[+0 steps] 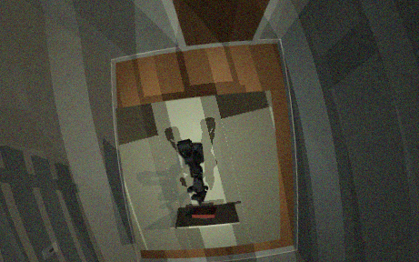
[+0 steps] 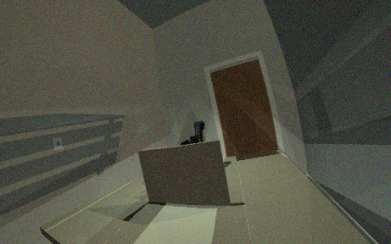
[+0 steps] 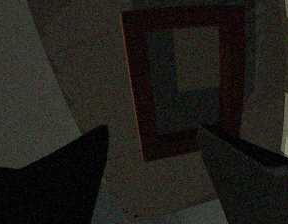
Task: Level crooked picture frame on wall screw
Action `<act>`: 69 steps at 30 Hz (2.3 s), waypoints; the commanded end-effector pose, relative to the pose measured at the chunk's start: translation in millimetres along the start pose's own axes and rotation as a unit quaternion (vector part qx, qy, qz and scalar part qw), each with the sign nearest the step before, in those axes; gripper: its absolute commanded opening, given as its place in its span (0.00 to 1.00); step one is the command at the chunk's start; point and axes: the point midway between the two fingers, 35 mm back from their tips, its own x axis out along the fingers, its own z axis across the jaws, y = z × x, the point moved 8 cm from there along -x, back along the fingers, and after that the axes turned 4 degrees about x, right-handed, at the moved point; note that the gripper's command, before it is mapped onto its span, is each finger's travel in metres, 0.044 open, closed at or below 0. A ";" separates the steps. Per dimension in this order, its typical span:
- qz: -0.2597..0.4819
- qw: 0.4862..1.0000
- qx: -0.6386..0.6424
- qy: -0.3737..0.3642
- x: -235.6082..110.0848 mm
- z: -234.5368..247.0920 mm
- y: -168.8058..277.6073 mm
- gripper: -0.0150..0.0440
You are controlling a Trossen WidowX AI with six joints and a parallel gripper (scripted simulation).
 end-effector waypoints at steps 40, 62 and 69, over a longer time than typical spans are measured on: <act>0.009 1.000 0.017 -0.021 -41.2 105.1 36.9 0.69; 0.009 1.000 0.017 -0.021 -41.2 105.1 36.9 0.69; 0.009 1.000 0.017 -0.021 -41.2 105.1 36.9 0.69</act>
